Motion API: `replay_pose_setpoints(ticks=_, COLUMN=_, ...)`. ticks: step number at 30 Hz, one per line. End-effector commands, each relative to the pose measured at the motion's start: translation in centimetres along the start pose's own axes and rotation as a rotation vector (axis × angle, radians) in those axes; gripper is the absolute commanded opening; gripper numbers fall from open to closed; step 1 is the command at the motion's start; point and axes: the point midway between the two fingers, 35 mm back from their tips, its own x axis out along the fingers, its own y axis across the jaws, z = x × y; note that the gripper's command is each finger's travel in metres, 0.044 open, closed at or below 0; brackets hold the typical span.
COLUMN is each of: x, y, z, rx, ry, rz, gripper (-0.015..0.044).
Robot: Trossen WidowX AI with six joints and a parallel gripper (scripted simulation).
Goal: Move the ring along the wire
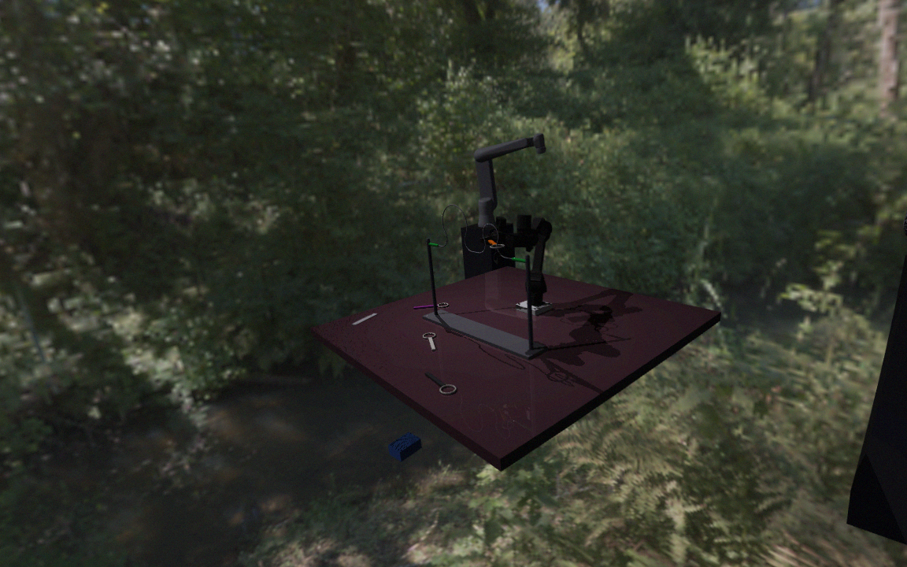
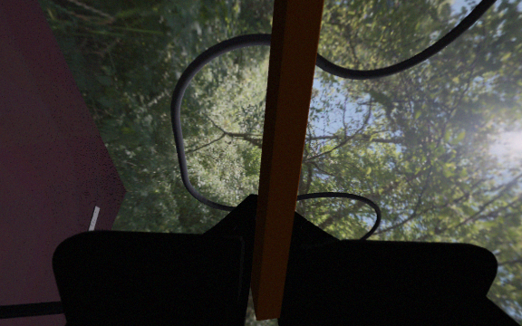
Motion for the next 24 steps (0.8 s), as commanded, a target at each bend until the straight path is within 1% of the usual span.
replay_pose_setpoints(ticks=1, x=-0.2, y=1.1, z=-0.1, rx=0.074, ry=0.014, rz=0.035, gripper=-0.015)
replay_pose_setpoints(ticks=12, x=-1.2, y=5.2, z=0.7, rx=0.309, ry=0.044, rz=0.168, gripper=-0.015)
replay_pose_setpoints(ticks=19, x=-1.1, y=7.7, z=1.7, rx=0.469, ry=-0.005, rz=0.229, gripper=-0.015)
replay_pose_setpoints(ticks=24, x=-1.7, y=9.3, z=2.7, rx=0.585, ry=-0.003, rz=0.284, gripper=-0.015)
